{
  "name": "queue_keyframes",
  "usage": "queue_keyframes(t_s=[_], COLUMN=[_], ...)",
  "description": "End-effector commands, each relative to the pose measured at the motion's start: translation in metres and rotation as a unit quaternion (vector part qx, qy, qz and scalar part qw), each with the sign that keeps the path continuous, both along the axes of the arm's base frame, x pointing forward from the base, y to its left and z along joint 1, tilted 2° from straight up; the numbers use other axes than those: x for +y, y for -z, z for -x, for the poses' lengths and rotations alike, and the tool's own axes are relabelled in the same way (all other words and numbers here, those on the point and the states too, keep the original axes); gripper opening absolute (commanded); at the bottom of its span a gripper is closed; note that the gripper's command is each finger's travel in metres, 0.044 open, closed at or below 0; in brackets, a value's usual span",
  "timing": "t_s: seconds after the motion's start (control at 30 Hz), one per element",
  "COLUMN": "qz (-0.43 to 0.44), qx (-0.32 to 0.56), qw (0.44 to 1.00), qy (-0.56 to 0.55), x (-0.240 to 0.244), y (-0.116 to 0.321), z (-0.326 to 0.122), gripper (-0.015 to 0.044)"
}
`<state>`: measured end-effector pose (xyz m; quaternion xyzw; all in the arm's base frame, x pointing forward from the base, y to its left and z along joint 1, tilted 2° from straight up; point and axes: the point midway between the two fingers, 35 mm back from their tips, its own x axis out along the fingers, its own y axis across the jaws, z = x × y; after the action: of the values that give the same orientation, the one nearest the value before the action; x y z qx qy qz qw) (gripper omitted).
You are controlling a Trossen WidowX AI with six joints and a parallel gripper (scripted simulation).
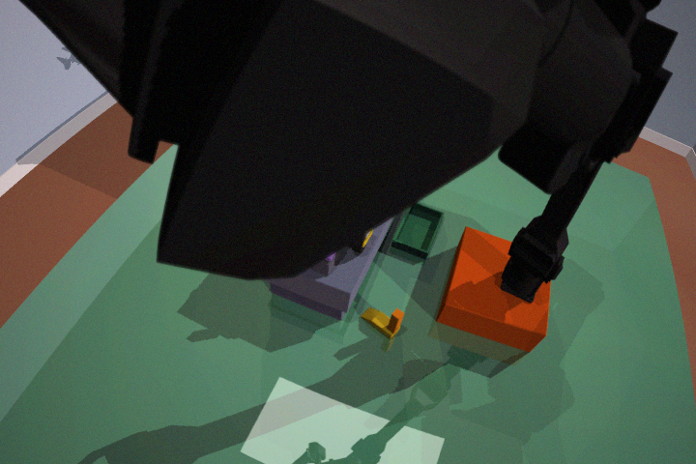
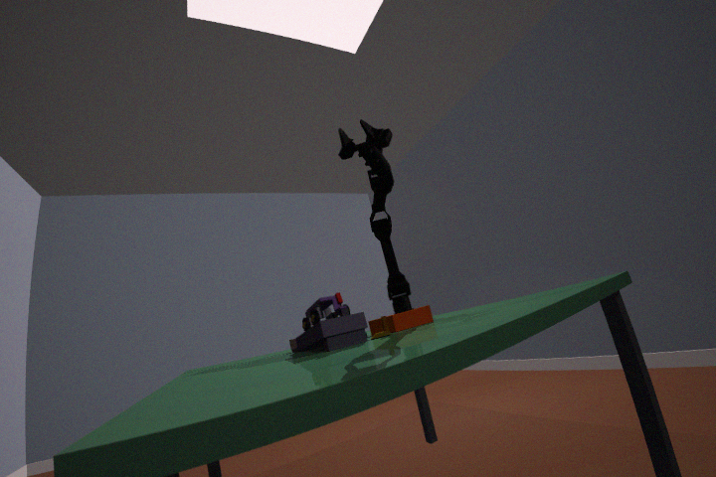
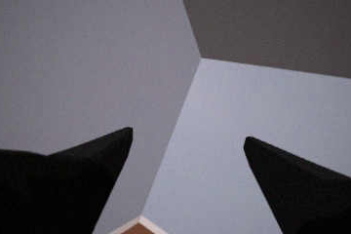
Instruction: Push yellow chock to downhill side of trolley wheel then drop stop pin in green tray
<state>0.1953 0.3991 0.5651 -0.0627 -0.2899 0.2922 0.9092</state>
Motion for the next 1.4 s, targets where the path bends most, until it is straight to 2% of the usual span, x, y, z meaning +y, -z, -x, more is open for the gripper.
queue_keyframes(t_s=[0.0,0.23,0.53,0.8,1.07,1.37], qz=[0.000,-0.005,-0.029,-0.074,-0.142,-0.245], qx=[0.003,0.118,0.307,0.481,0.638,0.765], qw=[1.000,0.991,0.945,0.868,0.755,0.593], qy=[-0.002,-0.063,-0.108,-0.101,-0.049,0.059], x=[0.000,0.012,0.013,0.000,-0.027,-0.072], y=[0.001,0.047,0.119,0.189,0.258,0.331], z=[0.000,-0.019,-0.042,-0.056,-0.062,-0.056], gripper=[0.0374,0.0190,0.0190,0.0190,0.0190,0.0190])
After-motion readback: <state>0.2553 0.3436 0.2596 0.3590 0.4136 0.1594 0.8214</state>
